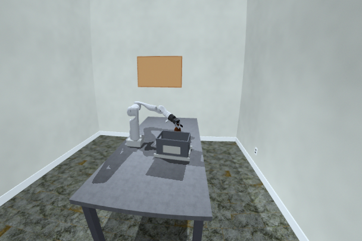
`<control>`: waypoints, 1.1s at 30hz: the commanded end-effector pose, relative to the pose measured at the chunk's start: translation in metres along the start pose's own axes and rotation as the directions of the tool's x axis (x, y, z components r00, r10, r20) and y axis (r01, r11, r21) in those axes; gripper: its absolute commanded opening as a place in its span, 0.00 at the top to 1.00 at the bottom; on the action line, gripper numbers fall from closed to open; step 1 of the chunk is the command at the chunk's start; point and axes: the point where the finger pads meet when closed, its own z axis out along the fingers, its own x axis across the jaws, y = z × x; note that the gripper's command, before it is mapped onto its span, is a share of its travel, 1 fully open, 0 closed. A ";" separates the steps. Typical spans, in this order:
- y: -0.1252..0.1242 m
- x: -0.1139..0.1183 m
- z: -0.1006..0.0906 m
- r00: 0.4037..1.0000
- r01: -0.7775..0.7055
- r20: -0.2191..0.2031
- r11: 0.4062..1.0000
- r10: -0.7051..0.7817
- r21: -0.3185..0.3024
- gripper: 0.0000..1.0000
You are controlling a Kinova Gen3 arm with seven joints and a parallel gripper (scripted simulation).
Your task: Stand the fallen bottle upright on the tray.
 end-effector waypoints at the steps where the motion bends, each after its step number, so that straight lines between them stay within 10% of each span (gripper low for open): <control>1: 0.001 0.000 0.000 1.000 -0.001 0.000 1.000 0.001 0.000 0.00; 33: 0.028 0.000 -0.010 1.000 -0.001 0.000 1.000 0.001 0.000 0.00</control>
